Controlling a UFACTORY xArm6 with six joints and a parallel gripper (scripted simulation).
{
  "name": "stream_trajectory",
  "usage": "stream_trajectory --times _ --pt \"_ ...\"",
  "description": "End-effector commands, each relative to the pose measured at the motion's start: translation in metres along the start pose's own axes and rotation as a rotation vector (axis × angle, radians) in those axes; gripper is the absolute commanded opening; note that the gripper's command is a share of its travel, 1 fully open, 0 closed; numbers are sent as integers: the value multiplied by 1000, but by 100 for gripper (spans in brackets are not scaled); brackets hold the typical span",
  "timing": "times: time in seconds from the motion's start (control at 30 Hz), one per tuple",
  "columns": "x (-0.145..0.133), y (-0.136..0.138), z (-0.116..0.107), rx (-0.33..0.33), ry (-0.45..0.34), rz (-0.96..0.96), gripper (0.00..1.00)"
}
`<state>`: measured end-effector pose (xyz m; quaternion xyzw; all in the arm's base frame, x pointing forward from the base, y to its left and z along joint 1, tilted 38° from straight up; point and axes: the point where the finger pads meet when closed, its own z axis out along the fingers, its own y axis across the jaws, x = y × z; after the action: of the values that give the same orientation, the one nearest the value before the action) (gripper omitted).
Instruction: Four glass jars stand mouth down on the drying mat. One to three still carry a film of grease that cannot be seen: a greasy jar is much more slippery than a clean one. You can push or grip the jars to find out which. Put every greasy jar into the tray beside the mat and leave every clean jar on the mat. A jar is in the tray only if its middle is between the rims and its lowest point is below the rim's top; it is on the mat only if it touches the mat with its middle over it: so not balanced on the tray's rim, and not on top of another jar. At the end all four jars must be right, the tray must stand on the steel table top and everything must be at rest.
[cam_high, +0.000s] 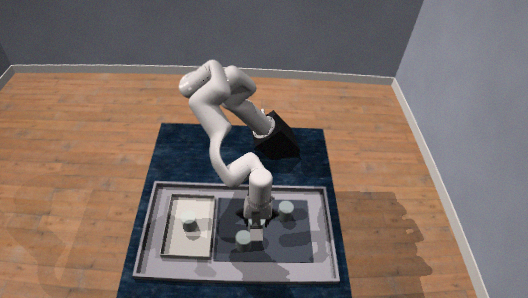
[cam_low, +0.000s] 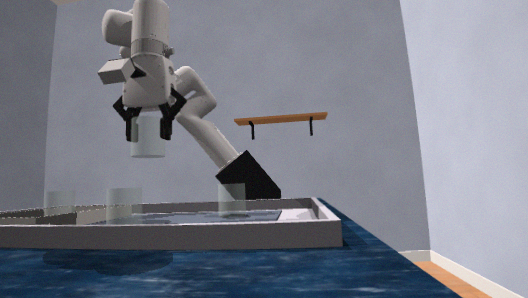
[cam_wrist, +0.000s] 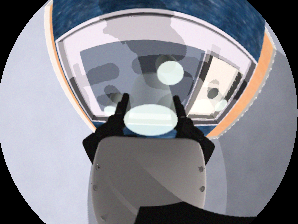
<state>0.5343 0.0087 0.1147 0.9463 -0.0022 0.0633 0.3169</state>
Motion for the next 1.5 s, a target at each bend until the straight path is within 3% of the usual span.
stream_trajectory --times 0.0,1.47 --pt "2 16 -2 2 4 0 0" --pt "11 149 -1 2 4 0 0"
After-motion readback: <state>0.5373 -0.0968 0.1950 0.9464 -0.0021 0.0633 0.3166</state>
